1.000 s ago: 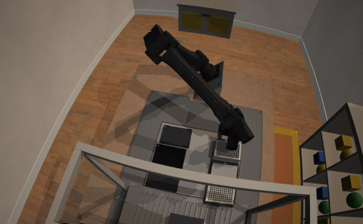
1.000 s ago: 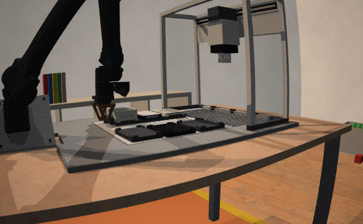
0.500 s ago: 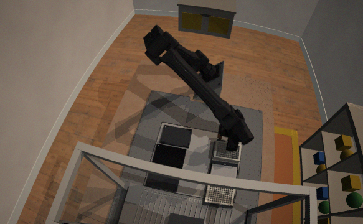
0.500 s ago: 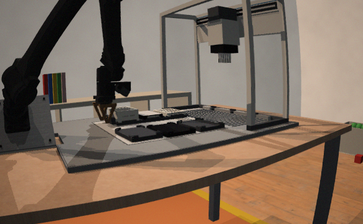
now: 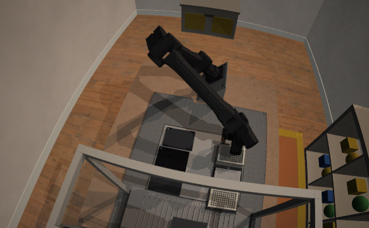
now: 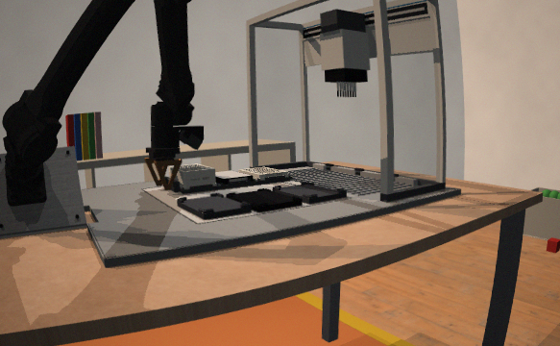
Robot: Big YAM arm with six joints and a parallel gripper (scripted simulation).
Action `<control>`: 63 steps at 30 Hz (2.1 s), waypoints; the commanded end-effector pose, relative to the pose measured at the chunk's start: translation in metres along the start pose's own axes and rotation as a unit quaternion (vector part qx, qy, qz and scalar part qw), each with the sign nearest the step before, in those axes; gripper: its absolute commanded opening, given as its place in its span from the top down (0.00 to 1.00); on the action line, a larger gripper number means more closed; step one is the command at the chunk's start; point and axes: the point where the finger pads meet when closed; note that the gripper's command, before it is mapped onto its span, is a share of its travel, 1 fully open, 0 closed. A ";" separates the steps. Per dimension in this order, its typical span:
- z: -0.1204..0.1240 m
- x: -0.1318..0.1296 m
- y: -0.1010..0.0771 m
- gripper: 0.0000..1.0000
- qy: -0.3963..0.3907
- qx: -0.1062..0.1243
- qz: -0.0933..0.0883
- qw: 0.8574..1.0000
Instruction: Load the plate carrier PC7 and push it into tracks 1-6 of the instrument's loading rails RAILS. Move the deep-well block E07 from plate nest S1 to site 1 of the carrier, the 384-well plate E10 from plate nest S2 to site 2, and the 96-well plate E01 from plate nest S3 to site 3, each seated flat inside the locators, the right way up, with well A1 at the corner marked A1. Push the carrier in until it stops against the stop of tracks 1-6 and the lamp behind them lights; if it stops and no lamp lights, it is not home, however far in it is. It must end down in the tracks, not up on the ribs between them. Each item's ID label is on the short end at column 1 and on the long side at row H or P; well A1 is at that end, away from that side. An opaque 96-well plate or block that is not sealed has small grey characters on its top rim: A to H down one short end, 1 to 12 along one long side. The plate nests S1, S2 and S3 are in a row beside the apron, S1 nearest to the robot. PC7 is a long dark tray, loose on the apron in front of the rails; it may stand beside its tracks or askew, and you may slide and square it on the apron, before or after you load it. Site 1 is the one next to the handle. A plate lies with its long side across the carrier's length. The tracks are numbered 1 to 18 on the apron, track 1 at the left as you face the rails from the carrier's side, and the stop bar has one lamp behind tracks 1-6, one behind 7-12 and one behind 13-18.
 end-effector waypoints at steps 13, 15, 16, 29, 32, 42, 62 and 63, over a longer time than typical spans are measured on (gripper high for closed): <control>-0.050 -0.002 -0.019 0.20 0.029 -0.036 -0.010 0.999; -0.050 -0.002 -0.020 0.20 0.027 -0.035 -0.009 0.999; -0.050 -0.002 -0.021 0.20 0.027 -0.035 -0.009 0.999; -0.055 -0.004 -0.022 0.20 0.026 -0.036 -0.009 0.999; -0.056 -0.006 -0.023 0.20 0.030 -0.035 -0.009 0.999; -0.065 -0.008 -0.020 0.20 0.029 -0.034 -0.010 0.999; -0.082 -0.009 -0.020 0.20 0.025 -0.034 -0.008 0.999; -0.083 -0.011 -0.020 0.20 0.028 -0.034 -0.009 0.999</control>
Point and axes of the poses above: the point where the finger pads meet when closed, its own y axis out along the fingers, its own x axis across the jaws, z = x × y, and after that the axes turned 9 degrees about -y, right-handed
